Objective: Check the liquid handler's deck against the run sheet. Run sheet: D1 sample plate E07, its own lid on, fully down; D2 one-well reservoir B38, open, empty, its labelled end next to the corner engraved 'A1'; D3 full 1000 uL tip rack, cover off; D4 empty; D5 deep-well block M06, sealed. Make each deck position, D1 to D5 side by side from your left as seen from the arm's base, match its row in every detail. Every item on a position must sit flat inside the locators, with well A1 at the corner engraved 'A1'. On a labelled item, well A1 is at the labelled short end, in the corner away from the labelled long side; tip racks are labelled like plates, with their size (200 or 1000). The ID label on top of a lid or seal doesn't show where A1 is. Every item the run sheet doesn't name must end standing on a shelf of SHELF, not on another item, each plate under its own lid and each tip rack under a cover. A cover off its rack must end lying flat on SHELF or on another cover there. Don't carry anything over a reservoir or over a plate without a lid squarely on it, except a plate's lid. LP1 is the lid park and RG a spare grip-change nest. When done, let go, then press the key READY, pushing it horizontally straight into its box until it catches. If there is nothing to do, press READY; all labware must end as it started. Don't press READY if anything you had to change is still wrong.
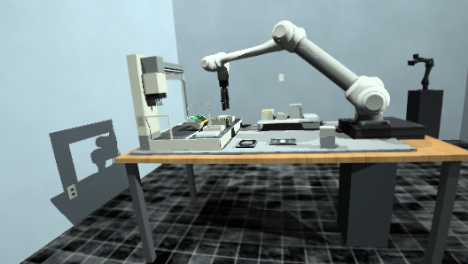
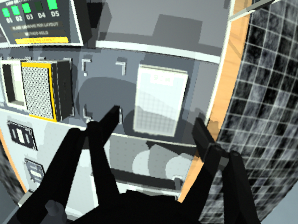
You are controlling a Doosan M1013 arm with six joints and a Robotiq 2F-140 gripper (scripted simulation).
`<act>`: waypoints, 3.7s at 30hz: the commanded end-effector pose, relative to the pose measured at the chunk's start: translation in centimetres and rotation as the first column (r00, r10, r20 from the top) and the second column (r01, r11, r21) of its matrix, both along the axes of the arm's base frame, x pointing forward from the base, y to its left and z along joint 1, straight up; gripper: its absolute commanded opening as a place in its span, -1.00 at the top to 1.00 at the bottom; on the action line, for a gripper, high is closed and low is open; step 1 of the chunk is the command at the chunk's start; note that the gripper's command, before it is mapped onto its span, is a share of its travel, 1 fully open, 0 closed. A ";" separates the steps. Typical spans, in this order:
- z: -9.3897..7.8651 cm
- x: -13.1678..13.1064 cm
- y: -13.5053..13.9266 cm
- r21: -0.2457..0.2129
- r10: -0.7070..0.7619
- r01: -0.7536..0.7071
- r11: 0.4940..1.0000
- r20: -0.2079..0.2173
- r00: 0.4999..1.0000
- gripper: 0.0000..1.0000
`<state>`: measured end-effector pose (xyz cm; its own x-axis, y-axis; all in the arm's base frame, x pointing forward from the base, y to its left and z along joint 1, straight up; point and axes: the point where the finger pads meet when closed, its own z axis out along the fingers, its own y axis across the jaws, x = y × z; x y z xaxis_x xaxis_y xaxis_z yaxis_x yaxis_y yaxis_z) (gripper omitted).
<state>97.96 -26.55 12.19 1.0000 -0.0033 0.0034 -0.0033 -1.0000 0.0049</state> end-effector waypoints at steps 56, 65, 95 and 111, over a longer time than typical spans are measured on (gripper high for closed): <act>0.1 0.1 12.4 0.000 0.000 0.000 1.000 0.002 1.000 -0.59; 0.1 0.1 12.4 0.000 0.000 0.000 1.000 0.002 1.000 -0.59; 0.1 0.1 21.4 0.000 0.000 0.000 1.000 0.002 1.000 -0.59; 0.1 0.1 24.8 0.000 0.000 0.000 1.000 0.002 1.000 -0.59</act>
<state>98.03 -1.74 12.08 1.0000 -0.0033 0.0036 -0.0033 -1.0000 0.0049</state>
